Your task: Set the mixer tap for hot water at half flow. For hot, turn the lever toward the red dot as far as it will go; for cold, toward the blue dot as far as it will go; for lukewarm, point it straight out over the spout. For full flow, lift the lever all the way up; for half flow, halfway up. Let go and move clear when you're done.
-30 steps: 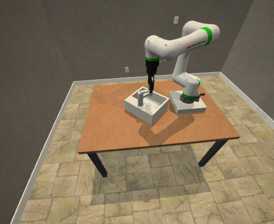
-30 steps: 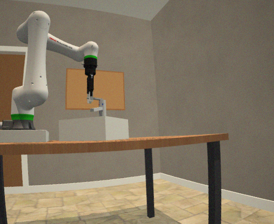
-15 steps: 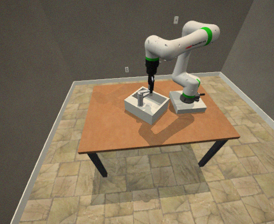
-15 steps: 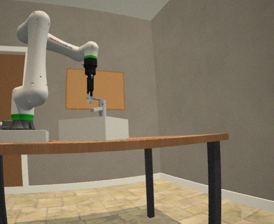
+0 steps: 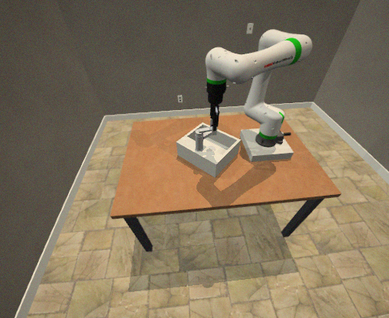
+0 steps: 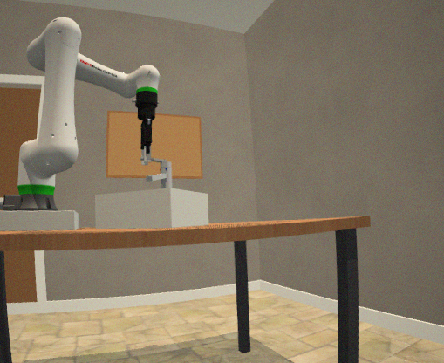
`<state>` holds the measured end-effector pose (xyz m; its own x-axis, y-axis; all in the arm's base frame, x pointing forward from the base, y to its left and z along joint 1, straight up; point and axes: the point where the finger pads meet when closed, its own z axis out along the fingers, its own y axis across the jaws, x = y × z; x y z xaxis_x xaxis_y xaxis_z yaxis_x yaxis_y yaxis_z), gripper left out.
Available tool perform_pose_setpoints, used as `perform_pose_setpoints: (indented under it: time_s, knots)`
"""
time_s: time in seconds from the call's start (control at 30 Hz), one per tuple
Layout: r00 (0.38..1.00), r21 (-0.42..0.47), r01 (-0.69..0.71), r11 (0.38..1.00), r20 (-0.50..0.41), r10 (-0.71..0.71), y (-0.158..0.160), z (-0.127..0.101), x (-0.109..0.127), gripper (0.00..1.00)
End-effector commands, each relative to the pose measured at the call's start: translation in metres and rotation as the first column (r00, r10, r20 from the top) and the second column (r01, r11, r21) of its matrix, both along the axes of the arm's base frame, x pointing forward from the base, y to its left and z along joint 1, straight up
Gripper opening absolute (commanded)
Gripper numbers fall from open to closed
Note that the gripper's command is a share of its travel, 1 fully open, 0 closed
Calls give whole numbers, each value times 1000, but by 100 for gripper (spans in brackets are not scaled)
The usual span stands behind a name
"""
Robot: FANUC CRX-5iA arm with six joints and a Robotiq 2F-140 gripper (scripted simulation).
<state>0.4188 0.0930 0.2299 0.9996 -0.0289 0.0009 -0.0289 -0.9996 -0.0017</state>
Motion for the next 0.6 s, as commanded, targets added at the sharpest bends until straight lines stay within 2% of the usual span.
perform_pose_setpoints:
  time_s: [0.0, 0.1, 0.57]
  knots:
    - [1000, 0, 0, 1000, 0, 0, 0, 5, 0, 40]
    - [1000, 0, 0, 1000, 0, 0, 0, 8, 0, 40]
    - [1000, 0, 0, 1000, 0, 0, 0, 46, 0, 40]
